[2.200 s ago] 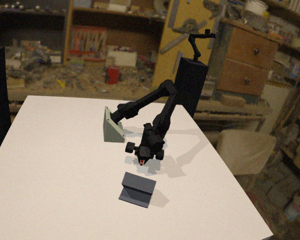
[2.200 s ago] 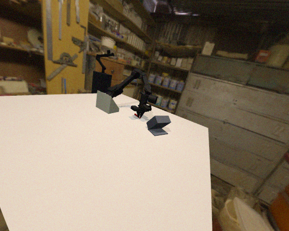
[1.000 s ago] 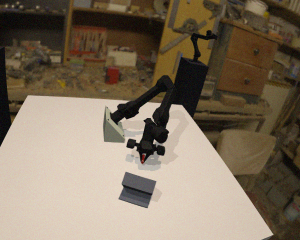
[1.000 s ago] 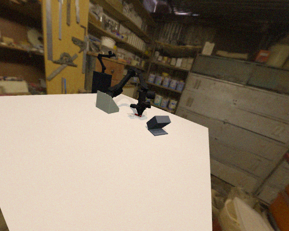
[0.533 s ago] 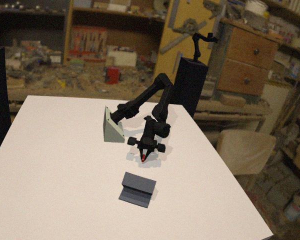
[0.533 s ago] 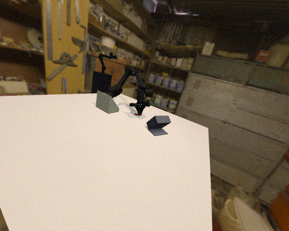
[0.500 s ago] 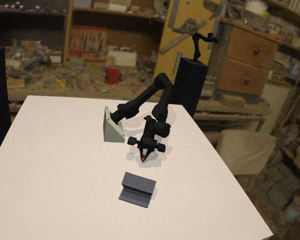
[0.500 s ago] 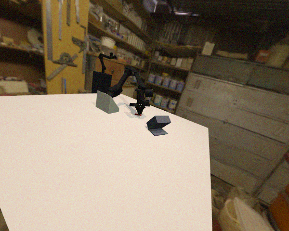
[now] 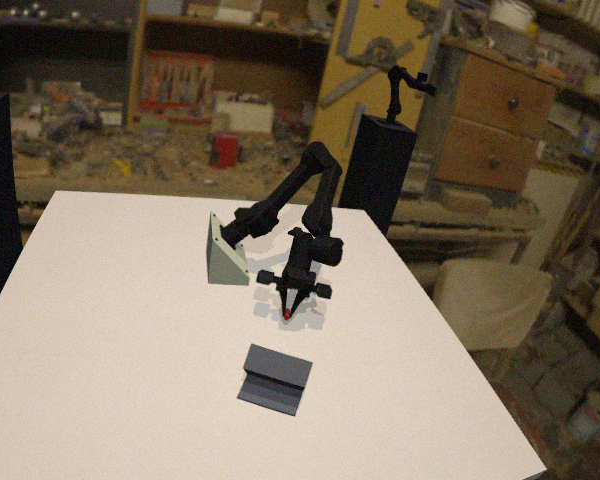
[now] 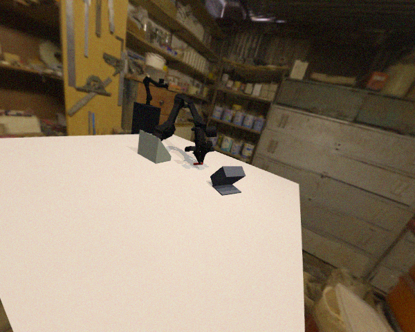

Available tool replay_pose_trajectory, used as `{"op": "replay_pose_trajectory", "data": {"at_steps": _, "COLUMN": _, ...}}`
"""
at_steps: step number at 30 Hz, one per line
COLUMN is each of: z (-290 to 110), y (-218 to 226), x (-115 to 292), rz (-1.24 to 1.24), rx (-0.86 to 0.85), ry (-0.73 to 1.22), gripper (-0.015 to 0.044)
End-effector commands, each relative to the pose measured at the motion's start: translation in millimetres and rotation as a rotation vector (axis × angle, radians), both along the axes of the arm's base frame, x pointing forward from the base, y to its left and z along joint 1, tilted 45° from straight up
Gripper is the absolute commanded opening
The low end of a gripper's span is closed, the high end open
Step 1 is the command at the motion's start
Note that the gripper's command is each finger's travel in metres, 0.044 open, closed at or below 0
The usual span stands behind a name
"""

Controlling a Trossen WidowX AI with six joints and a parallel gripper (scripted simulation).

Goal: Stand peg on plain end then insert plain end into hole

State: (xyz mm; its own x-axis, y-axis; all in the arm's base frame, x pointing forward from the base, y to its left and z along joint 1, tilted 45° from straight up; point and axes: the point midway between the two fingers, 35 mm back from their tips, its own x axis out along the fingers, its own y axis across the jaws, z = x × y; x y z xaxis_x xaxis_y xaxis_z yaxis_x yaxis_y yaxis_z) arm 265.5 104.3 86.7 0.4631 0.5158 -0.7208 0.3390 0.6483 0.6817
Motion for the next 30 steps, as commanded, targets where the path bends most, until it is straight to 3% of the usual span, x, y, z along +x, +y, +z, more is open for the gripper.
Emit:
{"op": "replay_pose_trajectory", "data": {"at_steps": 1, "z": 0.2, "y": -0.7, "x": -4.2, "rz": -0.027, "rx": -0.011, "ry": -0.020, "gripper": 0.0051}}
{"op": "replay_pose_trajectory", "data": {"at_steps": 30, "z": 10.4, "y": -2.0, "x": -21.3, "rz": -0.199, "rx": -0.095, "ry": -0.182, "gripper": 0.0051}}
